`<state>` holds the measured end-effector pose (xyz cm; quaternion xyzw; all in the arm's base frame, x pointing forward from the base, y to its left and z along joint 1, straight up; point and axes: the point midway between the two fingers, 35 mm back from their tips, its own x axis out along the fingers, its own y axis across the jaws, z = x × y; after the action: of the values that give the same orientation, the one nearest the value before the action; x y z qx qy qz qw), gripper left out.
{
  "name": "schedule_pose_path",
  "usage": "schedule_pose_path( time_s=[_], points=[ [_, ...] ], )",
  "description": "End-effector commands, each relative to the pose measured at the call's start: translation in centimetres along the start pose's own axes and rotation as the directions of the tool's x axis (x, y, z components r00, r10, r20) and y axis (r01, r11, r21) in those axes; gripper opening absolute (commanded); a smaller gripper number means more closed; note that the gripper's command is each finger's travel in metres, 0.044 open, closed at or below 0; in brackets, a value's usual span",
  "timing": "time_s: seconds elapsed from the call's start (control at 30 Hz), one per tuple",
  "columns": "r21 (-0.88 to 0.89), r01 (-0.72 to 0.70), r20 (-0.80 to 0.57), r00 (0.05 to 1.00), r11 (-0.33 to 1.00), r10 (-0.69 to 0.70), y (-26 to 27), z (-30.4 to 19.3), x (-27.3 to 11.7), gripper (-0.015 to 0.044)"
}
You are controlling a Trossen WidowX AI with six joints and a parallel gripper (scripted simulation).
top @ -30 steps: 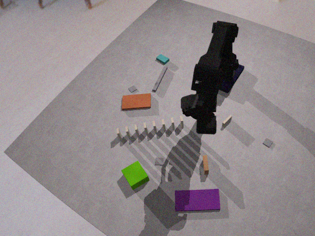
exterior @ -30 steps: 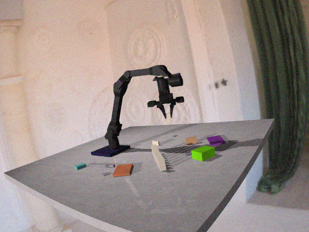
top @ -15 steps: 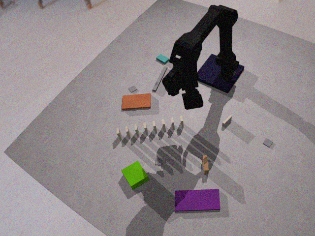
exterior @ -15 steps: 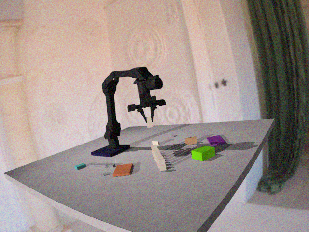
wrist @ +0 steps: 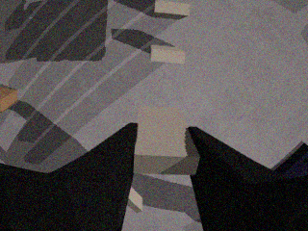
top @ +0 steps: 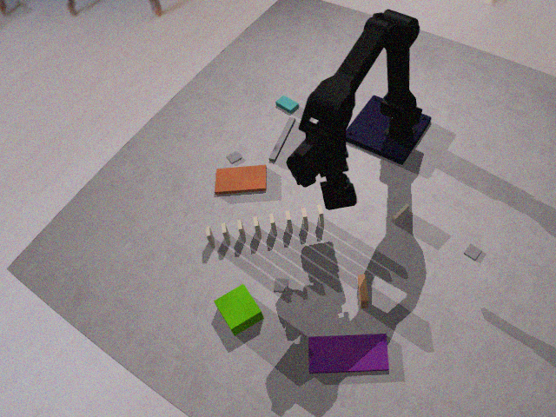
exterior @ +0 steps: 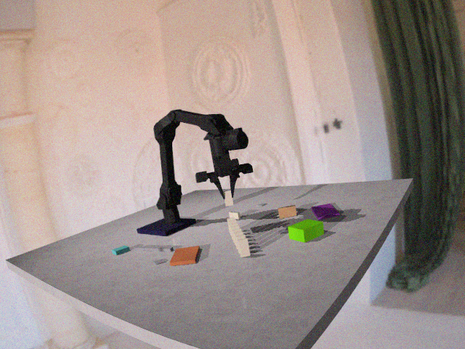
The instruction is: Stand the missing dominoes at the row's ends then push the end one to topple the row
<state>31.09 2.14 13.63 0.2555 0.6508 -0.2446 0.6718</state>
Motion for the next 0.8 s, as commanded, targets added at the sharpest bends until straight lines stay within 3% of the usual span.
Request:
schedule_pose_path(
  time_s=[0.0, 0.47, 0.77],
  points=[
    [-0.006, 0.003, -0.006, 1.000, 1.000, -0.003, 0.0, 0.0, 2.0, 0.0107],
    [-0.006, 0.004, -0.006, 1.000, 1.000, -0.004, -0.5, -0.6, 7.9, 0.0107],
    [-0.006, 0.004, -0.006, 1.000, 1.000, -0.004, -0.6, -0.6, 8.2, 0.0107]
  ],
)
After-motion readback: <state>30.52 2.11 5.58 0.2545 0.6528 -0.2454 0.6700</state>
